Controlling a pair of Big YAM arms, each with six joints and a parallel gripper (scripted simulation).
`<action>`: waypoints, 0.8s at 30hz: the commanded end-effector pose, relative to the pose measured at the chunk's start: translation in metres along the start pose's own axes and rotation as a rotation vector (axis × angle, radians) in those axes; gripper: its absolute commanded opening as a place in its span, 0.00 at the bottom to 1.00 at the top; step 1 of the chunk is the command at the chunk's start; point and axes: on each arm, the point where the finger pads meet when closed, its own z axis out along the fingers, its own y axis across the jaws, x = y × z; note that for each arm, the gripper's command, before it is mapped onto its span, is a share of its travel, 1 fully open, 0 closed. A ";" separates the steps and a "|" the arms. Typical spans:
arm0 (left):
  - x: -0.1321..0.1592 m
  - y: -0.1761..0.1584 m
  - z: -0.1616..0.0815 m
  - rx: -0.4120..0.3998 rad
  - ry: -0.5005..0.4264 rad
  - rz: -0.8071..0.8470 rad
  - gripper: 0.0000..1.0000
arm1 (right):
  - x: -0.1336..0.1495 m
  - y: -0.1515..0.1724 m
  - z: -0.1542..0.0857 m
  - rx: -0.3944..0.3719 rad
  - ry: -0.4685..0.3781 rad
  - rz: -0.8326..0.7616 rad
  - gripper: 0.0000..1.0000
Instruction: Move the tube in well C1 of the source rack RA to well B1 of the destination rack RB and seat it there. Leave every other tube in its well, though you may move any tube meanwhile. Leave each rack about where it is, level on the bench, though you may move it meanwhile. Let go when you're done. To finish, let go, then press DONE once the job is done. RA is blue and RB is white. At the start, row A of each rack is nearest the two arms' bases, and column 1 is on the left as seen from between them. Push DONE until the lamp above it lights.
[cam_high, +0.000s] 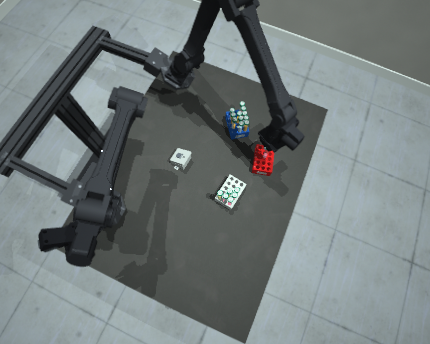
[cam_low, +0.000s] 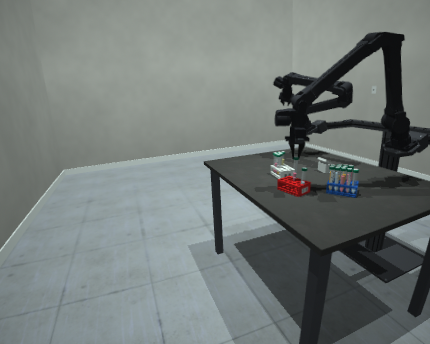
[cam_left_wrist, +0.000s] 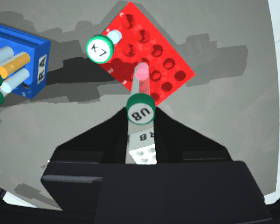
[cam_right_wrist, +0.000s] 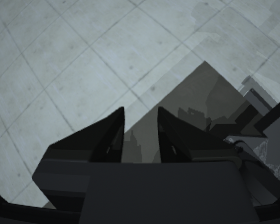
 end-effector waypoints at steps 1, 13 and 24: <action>-0.005 0.003 0.015 -0.020 0.002 -0.002 0.00 | -0.008 0.009 -0.011 -0.029 -0.016 0.009 0.30; -0.005 -0.023 0.005 0.021 -0.003 -0.012 0.00 | -0.008 0.009 -0.011 -0.029 -0.016 0.009 0.30; 0.005 -0.024 0.004 0.014 0.003 -0.001 0.00 | -0.008 0.009 -0.011 -0.029 -0.016 0.009 0.30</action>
